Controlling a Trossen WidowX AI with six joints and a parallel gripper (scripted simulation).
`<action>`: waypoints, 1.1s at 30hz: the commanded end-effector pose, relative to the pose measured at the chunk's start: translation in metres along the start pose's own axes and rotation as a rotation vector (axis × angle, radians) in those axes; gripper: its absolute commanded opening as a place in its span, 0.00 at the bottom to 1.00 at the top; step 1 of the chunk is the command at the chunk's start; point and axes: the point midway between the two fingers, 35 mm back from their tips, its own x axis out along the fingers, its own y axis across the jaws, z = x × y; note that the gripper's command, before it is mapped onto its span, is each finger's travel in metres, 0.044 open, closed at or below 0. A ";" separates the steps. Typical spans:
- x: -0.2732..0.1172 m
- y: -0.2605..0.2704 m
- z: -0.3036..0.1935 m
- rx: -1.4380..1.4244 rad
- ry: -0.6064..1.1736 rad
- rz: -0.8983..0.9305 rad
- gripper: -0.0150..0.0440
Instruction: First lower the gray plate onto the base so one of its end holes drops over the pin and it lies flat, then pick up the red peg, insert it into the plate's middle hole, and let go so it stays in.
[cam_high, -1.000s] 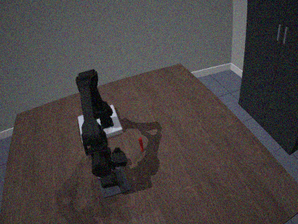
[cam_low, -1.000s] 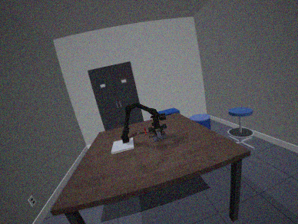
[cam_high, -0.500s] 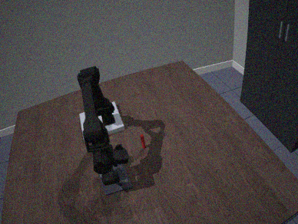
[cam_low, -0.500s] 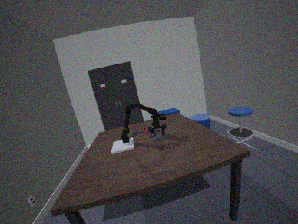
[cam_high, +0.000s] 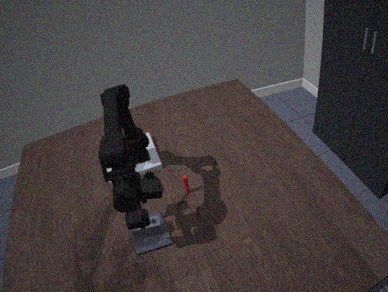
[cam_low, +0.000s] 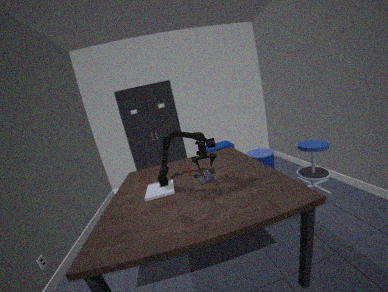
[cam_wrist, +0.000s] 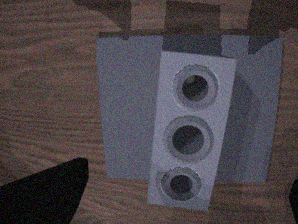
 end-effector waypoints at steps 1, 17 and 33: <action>-0.042 0.003 0.000 0.000 0.000 -0.028 1.00; -0.045 0.032 0.070 0.823 -0.019 -0.019 1.00; -0.042 0.087 0.138 1.797 -0.029 0.002 1.00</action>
